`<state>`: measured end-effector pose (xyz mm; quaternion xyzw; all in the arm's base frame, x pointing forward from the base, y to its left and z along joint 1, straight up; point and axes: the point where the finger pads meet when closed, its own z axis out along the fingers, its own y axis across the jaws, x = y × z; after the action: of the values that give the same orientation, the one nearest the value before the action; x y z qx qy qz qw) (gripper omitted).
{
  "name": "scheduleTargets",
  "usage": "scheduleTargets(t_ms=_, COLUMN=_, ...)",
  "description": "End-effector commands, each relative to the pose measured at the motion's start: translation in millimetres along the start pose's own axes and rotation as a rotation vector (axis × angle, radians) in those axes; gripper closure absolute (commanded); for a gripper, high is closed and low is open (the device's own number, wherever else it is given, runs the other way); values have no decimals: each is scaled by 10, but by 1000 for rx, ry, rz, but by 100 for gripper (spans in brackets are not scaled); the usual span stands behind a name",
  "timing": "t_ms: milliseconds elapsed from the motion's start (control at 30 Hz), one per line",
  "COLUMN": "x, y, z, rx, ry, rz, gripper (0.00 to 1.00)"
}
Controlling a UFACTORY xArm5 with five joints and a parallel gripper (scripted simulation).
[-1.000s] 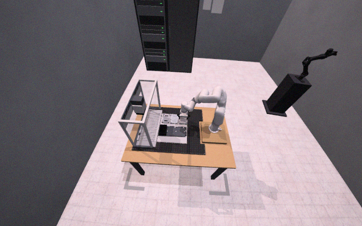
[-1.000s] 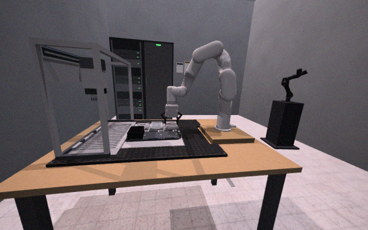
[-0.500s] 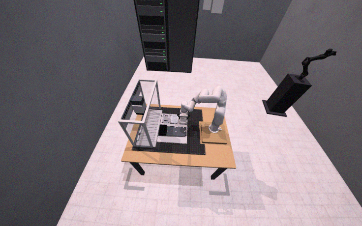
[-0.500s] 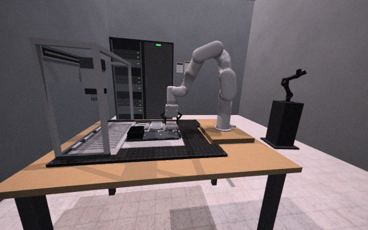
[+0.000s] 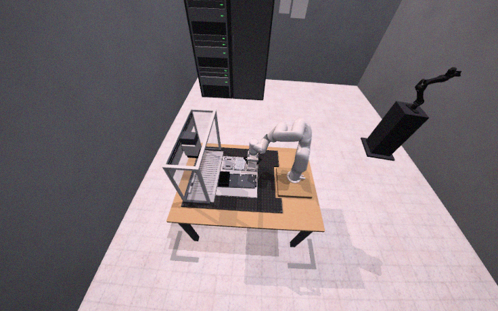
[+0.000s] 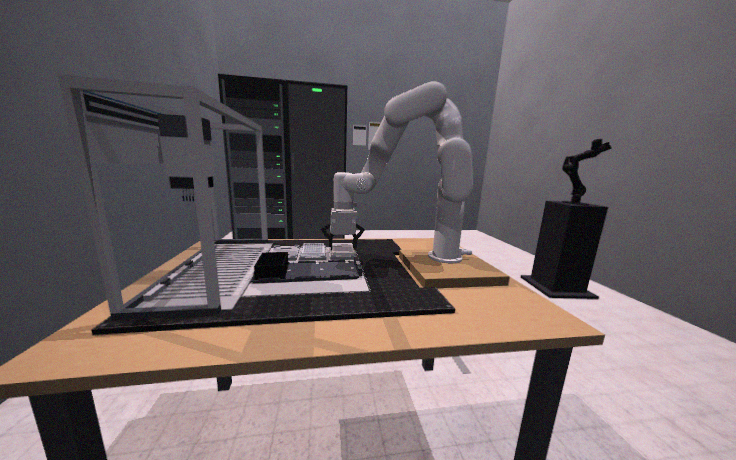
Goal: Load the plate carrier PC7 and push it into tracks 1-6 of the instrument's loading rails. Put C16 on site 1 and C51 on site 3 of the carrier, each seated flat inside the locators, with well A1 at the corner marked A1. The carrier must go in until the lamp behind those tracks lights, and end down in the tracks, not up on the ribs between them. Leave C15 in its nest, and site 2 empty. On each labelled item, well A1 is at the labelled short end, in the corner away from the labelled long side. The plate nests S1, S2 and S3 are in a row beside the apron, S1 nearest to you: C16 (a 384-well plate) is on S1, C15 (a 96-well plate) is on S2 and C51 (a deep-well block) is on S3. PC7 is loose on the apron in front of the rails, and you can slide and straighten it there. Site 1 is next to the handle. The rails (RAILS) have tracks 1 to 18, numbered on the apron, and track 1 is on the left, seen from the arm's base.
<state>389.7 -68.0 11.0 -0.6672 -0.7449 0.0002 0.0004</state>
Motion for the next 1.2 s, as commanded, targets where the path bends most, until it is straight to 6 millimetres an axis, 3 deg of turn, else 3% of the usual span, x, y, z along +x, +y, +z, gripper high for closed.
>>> scheduleTargets(t_ms=0, x=-4, y=13, z=-10, rx=-2, ry=-4, rz=0, gripper=100)
scheduleTargets(t_ms=1167, x=-3, y=13, z=-164, rx=-3, ry=-4, rz=0, gripper=100)
